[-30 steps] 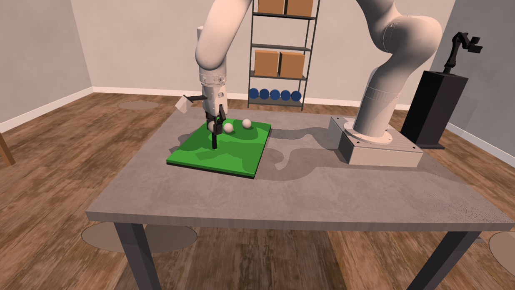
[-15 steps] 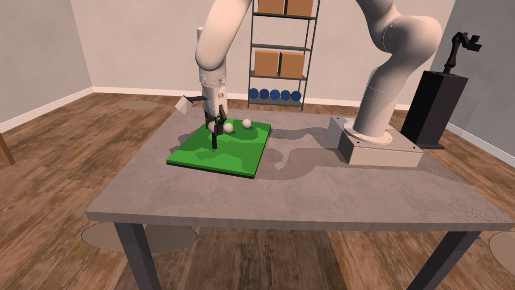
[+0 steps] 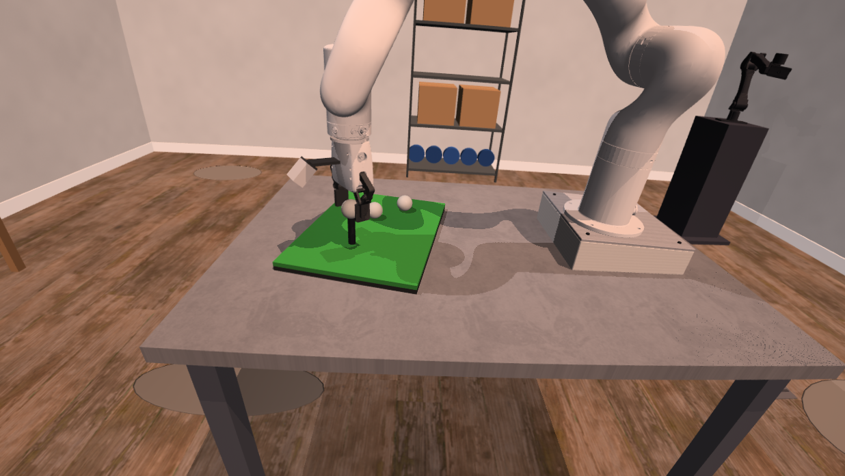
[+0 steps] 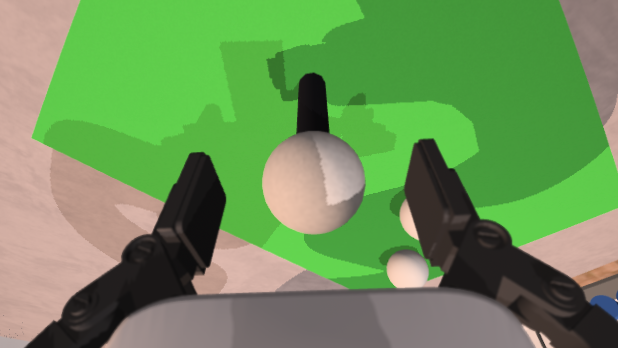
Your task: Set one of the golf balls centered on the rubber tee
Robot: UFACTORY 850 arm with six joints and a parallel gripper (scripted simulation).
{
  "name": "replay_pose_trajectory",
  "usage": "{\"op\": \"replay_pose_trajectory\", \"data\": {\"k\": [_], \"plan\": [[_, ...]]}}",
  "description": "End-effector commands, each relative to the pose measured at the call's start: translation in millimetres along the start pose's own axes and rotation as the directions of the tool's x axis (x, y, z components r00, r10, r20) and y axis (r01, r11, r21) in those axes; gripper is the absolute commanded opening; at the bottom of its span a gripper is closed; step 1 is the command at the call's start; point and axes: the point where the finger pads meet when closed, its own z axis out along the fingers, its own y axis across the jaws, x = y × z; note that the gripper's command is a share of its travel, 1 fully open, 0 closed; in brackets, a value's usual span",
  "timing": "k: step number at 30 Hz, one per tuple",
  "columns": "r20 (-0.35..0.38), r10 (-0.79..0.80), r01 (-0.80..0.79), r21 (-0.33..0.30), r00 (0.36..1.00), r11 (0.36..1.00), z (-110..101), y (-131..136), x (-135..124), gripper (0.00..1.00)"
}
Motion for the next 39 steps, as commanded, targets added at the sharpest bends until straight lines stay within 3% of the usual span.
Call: {"op": "replay_pose_trajectory", "data": {"k": [1,17,19,21,23,25,26,39], "plan": [[-0.002,0.000,0.000,-0.001,1.000,1.000,-1.0,0.5,0.9,1.00],[-0.002,0.000,0.000,-0.001,1.000,1.000,-2.1,0.5,0.9,1.00],[-0.002,0.000,0.000,-0.001,1.000,1.000,-20.9,0.5,0.8,1.00],[-0.002,0.000,0.000,-0.001,1.000,1.000,-58.7,0.0,-0.2,1.00],[-0.002,0.000,0.000,-0.001,1.000,1.000,-58.7,0.0,-0.2,1.00],[-0.002,0.000,0.000,-0.001,1.000,1.000,-92.1,-0.1,-0.4,1.00],[-0.002,0.000,0.000,-0.001,1.000,1.000,-98.9,-0.2,-0.7,1.00],[-0.002,0.000,0.000,-0.001,1.000,1.000,-100.1,-0.3,-0.7,1.00]]}}
